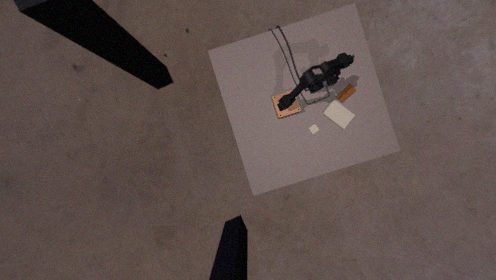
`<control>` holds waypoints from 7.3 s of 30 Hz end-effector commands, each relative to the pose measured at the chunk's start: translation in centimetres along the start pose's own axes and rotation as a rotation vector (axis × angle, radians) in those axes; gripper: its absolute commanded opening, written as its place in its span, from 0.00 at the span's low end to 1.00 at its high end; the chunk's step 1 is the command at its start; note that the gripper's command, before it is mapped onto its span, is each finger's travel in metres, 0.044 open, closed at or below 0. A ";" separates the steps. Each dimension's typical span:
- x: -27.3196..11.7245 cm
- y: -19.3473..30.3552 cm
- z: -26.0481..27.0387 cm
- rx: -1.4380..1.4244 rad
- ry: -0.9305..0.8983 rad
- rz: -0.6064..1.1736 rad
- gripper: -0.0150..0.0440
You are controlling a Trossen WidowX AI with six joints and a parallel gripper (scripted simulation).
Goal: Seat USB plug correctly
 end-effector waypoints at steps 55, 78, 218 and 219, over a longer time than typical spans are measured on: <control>-2.7 0.0 0.0 -0.215 0.004 -0.001 0.25; -2.7 0.0 0.0 -0.820 0.004 0.000 0.25; -2.2 0.0 0.0 -3.138 -0.043 0.013 0.25; -2.2 0.0 0.0 -3.138 -0.045 0.013 0.25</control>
Point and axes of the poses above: the point midway between the two fingers, 35 mm back from their tips, its own x axis out along the fingers, its own z axis across the jaws, y = z × x, the point moved 8 cm from there along -x, back along the fingers, and after that the axes turned 11 degrees about x, right-handed, at the moved point
